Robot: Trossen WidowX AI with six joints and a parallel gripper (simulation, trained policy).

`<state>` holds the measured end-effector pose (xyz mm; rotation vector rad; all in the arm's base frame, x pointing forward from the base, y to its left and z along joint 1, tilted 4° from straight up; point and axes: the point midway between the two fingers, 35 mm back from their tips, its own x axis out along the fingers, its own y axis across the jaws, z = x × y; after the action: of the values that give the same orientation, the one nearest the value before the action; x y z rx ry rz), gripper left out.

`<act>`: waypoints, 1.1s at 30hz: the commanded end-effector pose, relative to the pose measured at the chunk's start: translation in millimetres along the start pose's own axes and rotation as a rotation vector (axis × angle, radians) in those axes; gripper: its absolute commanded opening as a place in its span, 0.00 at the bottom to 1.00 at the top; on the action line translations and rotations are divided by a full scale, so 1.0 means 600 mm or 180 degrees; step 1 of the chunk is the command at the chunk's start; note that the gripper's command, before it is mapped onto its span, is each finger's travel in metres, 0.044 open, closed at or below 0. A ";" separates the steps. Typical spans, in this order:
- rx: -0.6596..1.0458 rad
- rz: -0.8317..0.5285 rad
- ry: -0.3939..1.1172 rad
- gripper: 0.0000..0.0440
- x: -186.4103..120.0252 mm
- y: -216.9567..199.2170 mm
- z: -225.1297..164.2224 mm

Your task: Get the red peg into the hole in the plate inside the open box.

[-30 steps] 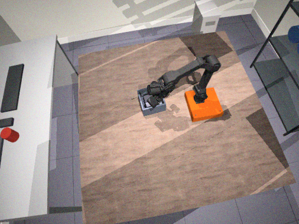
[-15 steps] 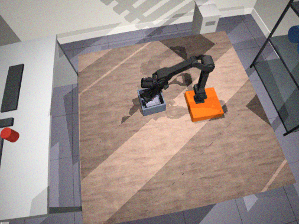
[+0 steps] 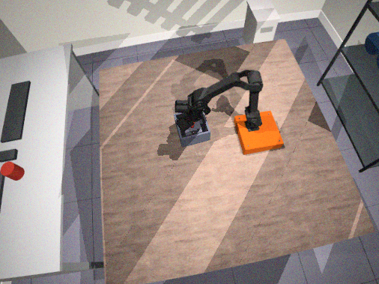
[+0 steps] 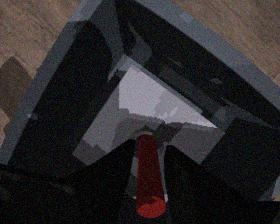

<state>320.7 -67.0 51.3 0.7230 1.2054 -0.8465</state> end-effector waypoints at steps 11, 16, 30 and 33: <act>-0.0181 -0.0051 -0.0010 0.74 0.021 0.022 0.041; -0.0224 -0.0049 -0.0067 0.96 0.020 0.031 0.066; -0.0133 0.0049 -0.0431 1.00 0.005 0.042 0.149; -0.0105 0.0068 -0.0511 1.00 0.002 0.043 0.165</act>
<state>350.1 -94.8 50.6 0.6075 1.2863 -0.7886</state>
